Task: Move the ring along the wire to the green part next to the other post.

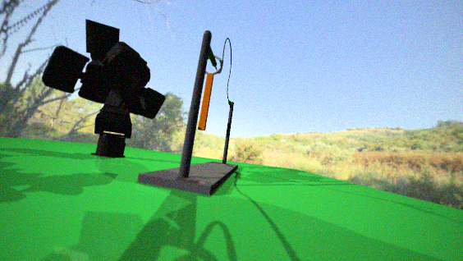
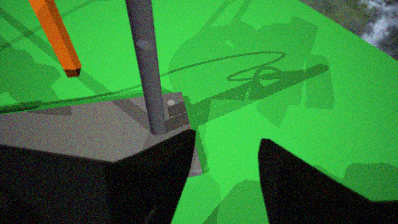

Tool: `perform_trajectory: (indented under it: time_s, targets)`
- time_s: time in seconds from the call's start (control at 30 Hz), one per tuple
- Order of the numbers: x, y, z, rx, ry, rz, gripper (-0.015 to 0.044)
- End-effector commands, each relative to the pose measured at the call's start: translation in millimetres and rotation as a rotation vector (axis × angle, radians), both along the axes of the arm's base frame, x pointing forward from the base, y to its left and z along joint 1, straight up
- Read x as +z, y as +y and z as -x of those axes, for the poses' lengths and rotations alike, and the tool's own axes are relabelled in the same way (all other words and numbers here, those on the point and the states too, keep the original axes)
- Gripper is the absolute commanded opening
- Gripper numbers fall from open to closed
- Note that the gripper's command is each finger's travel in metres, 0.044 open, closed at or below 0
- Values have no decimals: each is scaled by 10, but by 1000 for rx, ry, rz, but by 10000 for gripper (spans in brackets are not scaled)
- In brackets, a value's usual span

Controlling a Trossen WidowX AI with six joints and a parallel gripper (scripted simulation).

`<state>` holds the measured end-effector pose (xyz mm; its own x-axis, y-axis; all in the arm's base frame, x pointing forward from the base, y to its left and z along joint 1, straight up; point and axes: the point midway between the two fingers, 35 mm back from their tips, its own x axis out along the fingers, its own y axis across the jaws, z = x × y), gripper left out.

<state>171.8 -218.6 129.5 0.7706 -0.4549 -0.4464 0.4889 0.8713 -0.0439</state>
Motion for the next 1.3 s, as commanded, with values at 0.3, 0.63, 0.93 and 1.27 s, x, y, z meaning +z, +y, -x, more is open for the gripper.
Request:
perform_trajectory:
  time_s: [0.3, 0.63, 0.93, 1.27]
  targets:
    - [-301, 840, 18, 287, -203, 80, 160]
    - [-163, 800, -131, 320, -230, 78, 160]
    - [62, 693, -437, 370, -285, 69, 160]
    - [91, 713, -517, 378, -294, 66, 160]
